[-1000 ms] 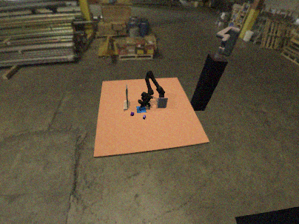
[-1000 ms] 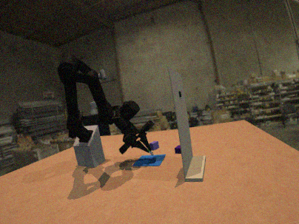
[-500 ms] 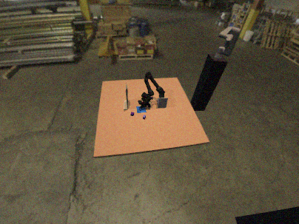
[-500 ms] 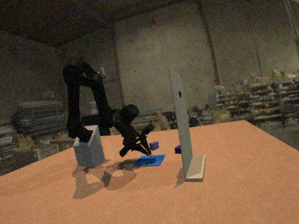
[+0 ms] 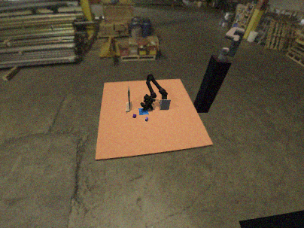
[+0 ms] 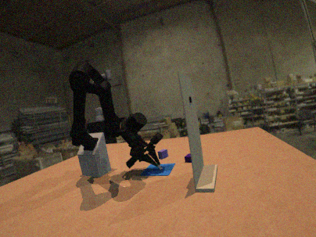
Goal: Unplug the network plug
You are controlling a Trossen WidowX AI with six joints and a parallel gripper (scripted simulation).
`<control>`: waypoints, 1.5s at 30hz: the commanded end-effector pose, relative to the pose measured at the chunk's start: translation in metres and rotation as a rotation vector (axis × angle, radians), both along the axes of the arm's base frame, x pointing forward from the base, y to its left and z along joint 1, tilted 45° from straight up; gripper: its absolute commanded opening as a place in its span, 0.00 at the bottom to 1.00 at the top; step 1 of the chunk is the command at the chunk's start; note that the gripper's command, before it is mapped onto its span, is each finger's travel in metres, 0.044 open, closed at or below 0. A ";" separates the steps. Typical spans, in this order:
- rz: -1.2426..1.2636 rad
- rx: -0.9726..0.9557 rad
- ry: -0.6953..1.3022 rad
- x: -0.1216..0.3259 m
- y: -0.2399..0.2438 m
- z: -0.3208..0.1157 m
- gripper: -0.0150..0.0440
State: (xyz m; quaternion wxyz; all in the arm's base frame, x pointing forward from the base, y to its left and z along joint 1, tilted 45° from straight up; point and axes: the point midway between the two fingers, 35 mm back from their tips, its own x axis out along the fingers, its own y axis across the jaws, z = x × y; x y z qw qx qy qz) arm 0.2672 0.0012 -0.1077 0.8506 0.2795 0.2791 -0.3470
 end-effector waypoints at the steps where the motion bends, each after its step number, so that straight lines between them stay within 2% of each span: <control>1: 0.000 0.000 0.000 0.000 0.000 0.000 0.25; 5: 0.000 0.000 0.000 0.000 0.000 0.000 0.25; 11: 0.000 0.000 0.000 0.000 0.000 0.000 0.52; 45: 0.002 0.003 0.004 -0.014 0.013 0.016 0.52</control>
